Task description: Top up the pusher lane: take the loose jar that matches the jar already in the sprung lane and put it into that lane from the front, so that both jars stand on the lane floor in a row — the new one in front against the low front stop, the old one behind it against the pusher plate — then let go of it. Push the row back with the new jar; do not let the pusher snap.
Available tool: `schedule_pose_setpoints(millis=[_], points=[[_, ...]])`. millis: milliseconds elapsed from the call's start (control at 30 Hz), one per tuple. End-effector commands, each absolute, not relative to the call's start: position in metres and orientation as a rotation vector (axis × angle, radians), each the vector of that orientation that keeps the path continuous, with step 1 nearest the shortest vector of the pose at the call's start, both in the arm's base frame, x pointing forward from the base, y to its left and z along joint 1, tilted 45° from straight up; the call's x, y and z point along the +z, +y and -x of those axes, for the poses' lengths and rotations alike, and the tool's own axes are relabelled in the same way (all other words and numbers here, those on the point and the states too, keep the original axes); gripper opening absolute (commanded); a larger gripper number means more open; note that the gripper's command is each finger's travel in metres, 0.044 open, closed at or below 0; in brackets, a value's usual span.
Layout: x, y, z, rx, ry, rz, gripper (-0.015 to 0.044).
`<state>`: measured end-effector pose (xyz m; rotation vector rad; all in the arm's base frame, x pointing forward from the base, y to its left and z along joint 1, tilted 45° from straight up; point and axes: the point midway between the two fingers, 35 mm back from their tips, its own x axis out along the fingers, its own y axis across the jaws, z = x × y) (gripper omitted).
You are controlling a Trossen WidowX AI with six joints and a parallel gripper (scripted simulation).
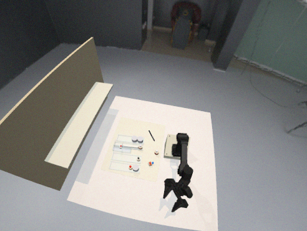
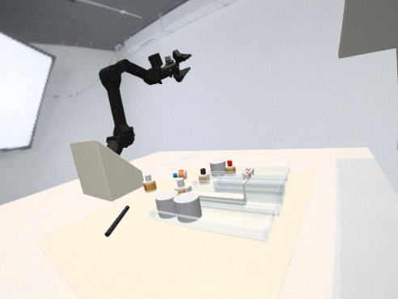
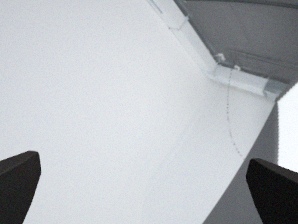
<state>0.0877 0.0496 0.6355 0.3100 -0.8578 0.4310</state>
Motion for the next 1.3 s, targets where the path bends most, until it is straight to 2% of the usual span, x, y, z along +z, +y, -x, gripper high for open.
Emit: schedule_pose_setpoints(millis=[0,267,633,967,1267], points=[[0.618,0.103,-0.098,0.438,-0.846,-0.095,0.044],[0.565,0.172,-0.15,0.427,-0.741,0.281,0.044],[0.457,0.2,-0.251,0.445,-0.426,0.645,0.044],[0.304,0.155,-0.334,0.518,0.091,0.782,0.044],[0.17,0.075,-0.342,0.566,0.615,0.64,0.044]])
